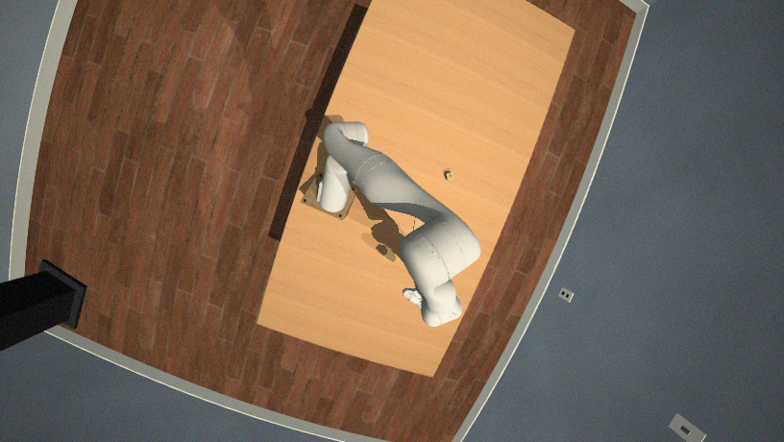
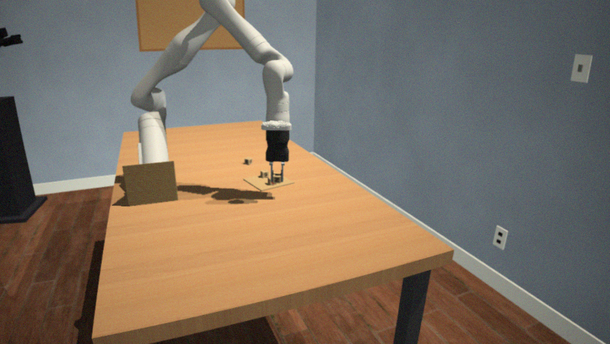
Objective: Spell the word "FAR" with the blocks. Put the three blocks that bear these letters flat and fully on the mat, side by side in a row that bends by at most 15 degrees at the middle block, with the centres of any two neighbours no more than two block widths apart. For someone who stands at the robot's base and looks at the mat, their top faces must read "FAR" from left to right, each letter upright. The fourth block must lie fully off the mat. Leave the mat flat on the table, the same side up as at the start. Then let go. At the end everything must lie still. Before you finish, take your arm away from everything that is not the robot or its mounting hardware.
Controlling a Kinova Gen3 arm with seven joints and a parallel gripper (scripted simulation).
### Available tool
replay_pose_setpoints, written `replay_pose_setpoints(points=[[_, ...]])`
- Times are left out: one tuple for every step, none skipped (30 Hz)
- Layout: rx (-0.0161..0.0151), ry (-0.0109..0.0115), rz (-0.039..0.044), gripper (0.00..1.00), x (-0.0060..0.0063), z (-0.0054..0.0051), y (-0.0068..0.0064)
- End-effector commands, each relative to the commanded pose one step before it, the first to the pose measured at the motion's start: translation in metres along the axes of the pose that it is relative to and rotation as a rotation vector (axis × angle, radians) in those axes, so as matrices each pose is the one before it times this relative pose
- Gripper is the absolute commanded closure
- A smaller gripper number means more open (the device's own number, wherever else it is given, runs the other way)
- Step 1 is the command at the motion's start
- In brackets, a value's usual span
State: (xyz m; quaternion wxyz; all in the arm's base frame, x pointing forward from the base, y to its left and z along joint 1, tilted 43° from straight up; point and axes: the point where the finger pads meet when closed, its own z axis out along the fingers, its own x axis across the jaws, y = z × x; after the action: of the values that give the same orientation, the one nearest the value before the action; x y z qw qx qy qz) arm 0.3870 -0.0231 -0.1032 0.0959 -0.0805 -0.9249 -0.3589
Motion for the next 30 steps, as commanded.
replay_pose_setpoints(points=[[0.01102, -0.01811, 0.00840, 0.51, -0.00376, -0.02951, -0.00430], [0.00007, 0.00003, 0.00004, 0.51, 0.00004, -0.00422, -0.00003], [0.00006, 0.00002, 0.00003, 0.51, 0.00003, -0.00335, -0.00002], [0.00004, 0.00002, 0.00003, 0.51, 0.00002, -0.00247, -0.00002], [0.00003, 0.00001, 0.00002, 0.51, 0.00001, -0.00164, -0.00001], [-0.00056, 0.00064, 0.00038, 0.51, 0.00020, -0.00052, -0.00007], [-0.00239, 0.00261, 0.00152, 0.51, 0.00077, 0.00129, -0.00026], [0.00162, -0.00437, 0.00031, 0.51, -0.00146, 0.00022, -0.00075], [0.00151, -0.00351, 0.00000, 0.51, -0.00116, -0.00004, -0.00050], [-0.00001, 0.00003, 0.00001, 0.51, 0.00003, 0.00002, 0.00000], [0.00000, 0.00000, 0.00000, 0.51, 0.00000, 0.00000, 0.00000], [0.00000, 0.00000, 0.00000, 0.51, 0.00000, 0.00000, 0.00000], [-0.00029, 0.00092, 0.00012, 0.51, 0.00050, 0.00024, 0.00013], [-0.00001, 0.00002, 0.00000, 0.51, 0.00001, 0.00001, 0.00000], [0.00000, 0.00000, 0.00000, 0.51, 0.00000, 0.00000, 0.00000], [0.00000, 0.00000, 0.00000, 0.51, 0.00000, 0.00000, 0.00000], [0.00000, 0.00001, 0.00002, 0.51, 0.00000, 0.00000, 0.00000], [-0.00001, 0.00004, 0.00012, 0.51, 0.00002, 0.00001, 0.00001], [-0.00002, 0.00011, 0.00031, 0.51, 0.00005, 0.00001, 0.00002], [-0.00004, 0.00021, 0.00060, 0.51, 0.00010, 0.00003, 0.00004], [-0.00007, 0.00034, 0.00098, 0.51, 0.00016, 0.00004, 0.00006], [-0.00010, 0.00050, 0.00143, 0.51, 0.00023, 0.00006, 0.00009], [-0.00014, 0.00068, 0.00196, 0.51, 0.00032, 0.00008, 0.00012], [-0.00018, 0.00089, 0.00256, 0.51, 0.00041, 0.00011, 0.00016], [-0.00022, 0.00113, 0.00323, 0.51, 0.00052, 0.00014, 0.00020], [-0.00026, 0.00138, 0.00396, 0.51, 0.00064, 0.00017, 0.00024], [-0.00031, 0.00165, 0.00475, 0.51, 0.00077, 0.00020, 0.00029], [0.00000, 0.00000, 0.00000, 0.51, 0.00000, 0.00000, 0.00000], [0.00000, 0.00000, 0.00000, 0.51, 0.00000, 0.00000, 0.00000], [-0.00036, 0.00194, 0.00559, 0.51, 0.00090, 0.00023, 0.00033]])
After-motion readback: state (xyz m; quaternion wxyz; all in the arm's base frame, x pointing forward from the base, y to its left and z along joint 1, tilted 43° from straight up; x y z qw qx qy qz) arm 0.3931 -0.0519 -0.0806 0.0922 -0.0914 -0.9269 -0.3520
